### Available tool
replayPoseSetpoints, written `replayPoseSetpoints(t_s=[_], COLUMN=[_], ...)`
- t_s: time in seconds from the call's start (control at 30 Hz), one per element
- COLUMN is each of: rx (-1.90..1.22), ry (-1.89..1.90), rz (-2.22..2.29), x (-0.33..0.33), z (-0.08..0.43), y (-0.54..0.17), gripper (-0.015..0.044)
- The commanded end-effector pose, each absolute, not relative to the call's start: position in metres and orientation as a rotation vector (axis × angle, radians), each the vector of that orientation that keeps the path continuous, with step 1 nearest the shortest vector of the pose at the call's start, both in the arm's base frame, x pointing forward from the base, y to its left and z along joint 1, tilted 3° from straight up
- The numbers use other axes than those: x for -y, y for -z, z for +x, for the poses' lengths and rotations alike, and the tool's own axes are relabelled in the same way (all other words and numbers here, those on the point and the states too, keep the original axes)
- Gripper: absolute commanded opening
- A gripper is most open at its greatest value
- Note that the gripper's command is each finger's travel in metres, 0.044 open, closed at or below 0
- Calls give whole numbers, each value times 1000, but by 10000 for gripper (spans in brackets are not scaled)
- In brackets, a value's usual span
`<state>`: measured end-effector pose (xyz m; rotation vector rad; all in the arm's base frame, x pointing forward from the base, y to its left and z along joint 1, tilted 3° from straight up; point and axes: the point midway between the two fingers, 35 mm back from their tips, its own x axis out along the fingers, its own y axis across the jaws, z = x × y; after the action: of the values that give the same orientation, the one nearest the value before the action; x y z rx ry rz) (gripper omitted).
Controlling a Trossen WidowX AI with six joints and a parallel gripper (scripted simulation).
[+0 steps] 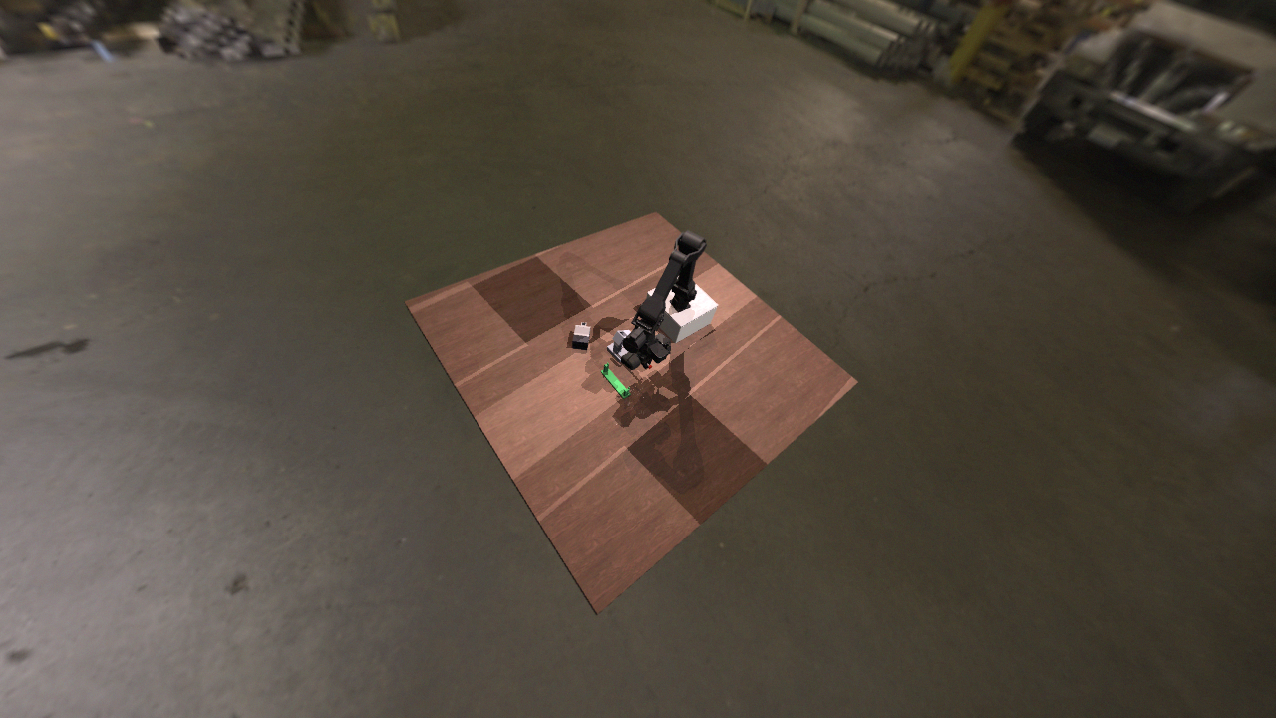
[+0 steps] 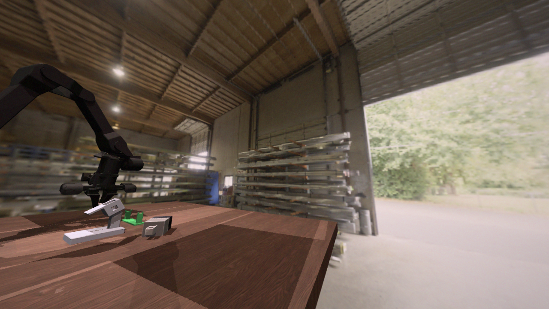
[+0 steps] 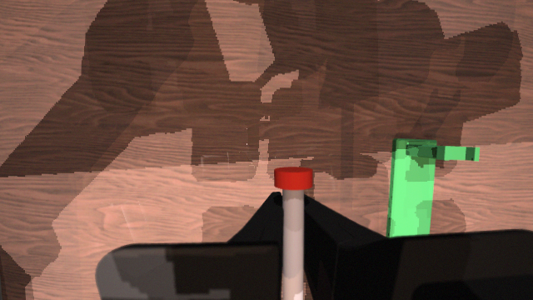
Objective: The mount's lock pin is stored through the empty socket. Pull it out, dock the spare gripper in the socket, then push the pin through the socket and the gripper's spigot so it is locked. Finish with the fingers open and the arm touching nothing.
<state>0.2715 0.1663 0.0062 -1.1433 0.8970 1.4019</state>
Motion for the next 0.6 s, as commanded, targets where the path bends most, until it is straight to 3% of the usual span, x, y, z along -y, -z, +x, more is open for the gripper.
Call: replayPoseSetpoints(t_s=[0.0, 0.57], rx=[-902, -908], ry=[-1398, -1400], rz=[-1148, -1148], x=[-169, -189], z=[271, 268], y=[-6, -11], gripper=[0, 0])
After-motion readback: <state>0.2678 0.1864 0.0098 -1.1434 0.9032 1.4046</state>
